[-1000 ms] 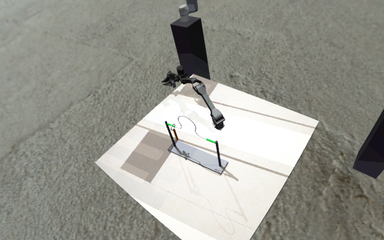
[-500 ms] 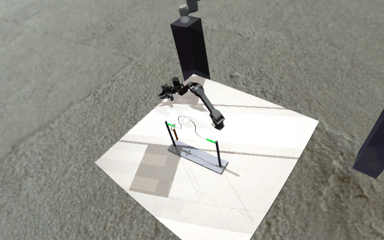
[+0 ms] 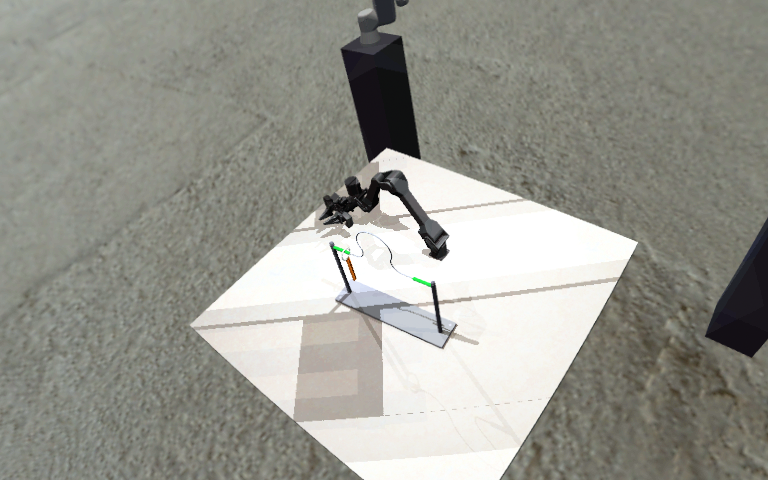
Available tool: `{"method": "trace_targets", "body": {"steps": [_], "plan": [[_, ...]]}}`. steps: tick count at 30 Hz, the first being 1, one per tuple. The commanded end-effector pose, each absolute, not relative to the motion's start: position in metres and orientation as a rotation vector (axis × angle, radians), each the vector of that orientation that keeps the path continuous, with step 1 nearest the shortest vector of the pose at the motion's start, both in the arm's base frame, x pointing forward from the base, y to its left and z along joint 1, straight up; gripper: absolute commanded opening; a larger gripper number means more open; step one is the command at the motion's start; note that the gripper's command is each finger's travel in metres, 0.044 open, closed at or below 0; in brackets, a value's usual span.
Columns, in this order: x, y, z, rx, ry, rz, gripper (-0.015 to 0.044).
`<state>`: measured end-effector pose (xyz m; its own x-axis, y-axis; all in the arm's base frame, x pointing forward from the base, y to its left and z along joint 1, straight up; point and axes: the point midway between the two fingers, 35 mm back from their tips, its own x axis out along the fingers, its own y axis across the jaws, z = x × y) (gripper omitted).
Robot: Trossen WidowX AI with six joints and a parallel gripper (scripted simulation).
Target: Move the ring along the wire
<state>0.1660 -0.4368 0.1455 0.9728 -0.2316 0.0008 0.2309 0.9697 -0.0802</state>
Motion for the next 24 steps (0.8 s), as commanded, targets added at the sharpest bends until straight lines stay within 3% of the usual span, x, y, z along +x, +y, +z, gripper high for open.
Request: {"method": "trace_targets", "body": {"steps": [1,24], "plan": [[0.182,-0.409,0.138,-0.104,0.013,-0.203,0.0160],[0.230,-0.206,0.097,-0.205,0.039,0.012,0.0160]]}}
